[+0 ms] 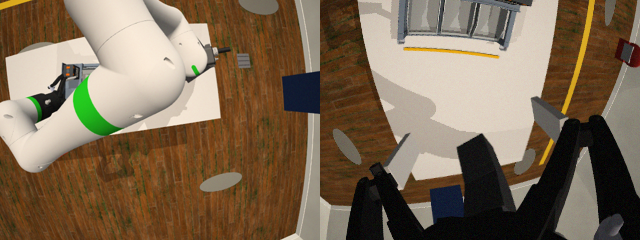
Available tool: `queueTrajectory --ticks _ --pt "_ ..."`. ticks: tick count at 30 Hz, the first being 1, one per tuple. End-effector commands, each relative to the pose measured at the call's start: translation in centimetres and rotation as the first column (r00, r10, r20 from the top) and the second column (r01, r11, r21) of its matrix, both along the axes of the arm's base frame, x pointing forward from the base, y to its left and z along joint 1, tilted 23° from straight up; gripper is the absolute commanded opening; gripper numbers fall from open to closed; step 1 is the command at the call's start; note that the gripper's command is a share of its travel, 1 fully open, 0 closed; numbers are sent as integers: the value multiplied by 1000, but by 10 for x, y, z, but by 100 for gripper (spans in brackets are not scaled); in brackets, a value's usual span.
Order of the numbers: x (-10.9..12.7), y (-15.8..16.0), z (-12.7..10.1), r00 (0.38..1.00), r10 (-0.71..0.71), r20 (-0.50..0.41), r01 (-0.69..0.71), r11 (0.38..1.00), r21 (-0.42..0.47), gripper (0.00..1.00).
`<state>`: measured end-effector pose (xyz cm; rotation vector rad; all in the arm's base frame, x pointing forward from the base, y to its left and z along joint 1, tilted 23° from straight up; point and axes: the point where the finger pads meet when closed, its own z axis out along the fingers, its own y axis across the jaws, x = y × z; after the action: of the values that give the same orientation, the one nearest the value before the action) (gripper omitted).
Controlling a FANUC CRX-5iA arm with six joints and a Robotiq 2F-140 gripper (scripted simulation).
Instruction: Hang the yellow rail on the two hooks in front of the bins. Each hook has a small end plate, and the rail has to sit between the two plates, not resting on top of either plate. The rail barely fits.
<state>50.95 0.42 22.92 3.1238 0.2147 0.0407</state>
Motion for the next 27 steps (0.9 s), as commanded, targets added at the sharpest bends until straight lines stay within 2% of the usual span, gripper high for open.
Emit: queueTrajectory --ticks 1,9,14,26,27 --pt "4 1 -10 999 42 27 -42 999 -2 100" --pt "4 1 -10 999 42 27 -42 999 -2 100" --pt "14 5 -59 969 230 87 -228 973 -25 100" --pt "14 5 -59 969 230 87 -228 973 -25 100" --pt "16 5 -69 959 266 99 -264 964 -31 100"
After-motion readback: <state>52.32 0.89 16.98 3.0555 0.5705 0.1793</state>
